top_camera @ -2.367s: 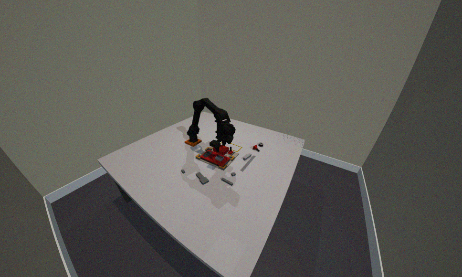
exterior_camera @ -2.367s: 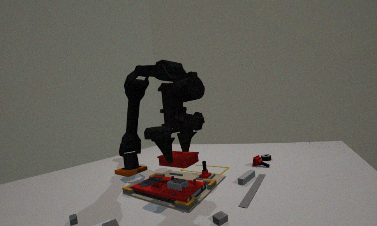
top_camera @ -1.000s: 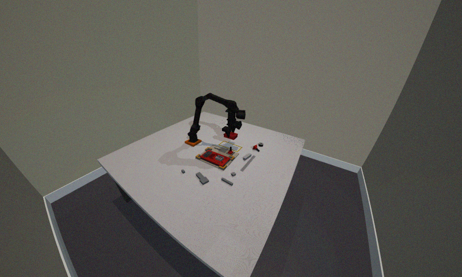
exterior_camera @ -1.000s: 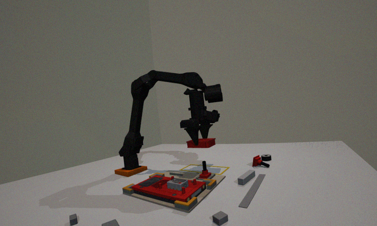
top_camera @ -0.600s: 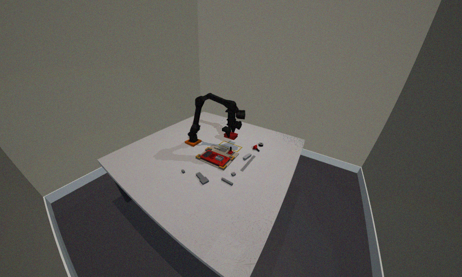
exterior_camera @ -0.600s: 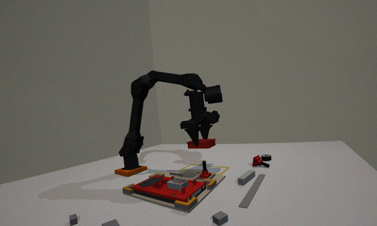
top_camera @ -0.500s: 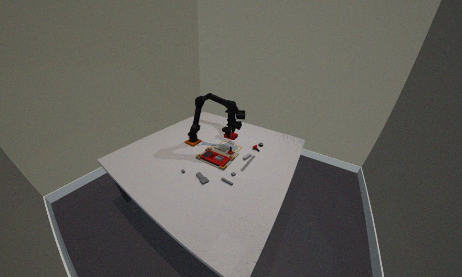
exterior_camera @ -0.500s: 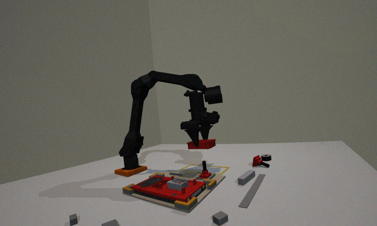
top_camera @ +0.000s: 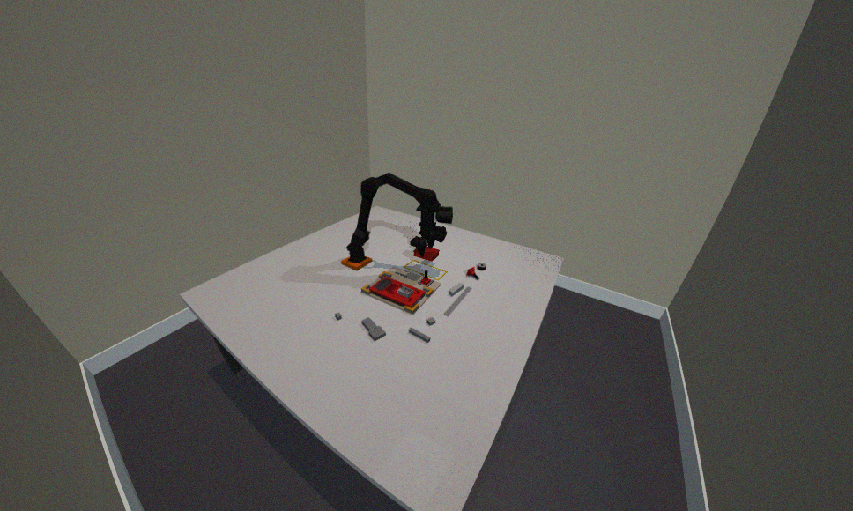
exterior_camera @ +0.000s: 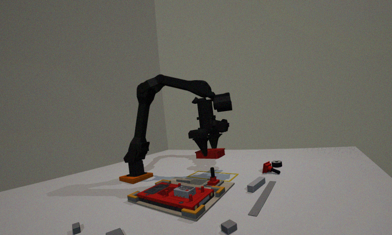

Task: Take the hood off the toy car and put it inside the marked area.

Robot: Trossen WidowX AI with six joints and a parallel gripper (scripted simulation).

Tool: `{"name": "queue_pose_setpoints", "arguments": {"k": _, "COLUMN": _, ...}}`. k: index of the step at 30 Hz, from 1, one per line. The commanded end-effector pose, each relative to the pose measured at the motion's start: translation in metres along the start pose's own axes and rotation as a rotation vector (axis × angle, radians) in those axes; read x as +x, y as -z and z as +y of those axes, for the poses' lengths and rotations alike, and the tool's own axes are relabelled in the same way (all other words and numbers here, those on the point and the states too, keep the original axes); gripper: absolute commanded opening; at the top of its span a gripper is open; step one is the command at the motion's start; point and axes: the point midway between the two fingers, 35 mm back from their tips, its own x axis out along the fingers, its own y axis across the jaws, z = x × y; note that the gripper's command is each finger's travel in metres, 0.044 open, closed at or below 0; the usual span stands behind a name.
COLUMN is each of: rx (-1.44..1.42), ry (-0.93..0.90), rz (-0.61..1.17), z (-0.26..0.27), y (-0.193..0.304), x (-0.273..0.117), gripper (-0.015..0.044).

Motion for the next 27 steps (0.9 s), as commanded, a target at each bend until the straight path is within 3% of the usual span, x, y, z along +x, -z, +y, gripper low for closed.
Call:
{"name": "queue_pose_setpoints", "arguments": {"k": 1, "rx": 0.006, "ry": -0.001, "rz": 0.004, "z": 0.000, "y": 0.001, "x": 0.005, "gripper": 0.0000}}
{"name": "queue_pose_setpoints", "arguments": {"k": 27, "rx": 0.006, "ry": -0.001, "rz": 0.004, "z": 0.000, "y": 0.001, "x": 0.029, "gripper": 0.0000}}
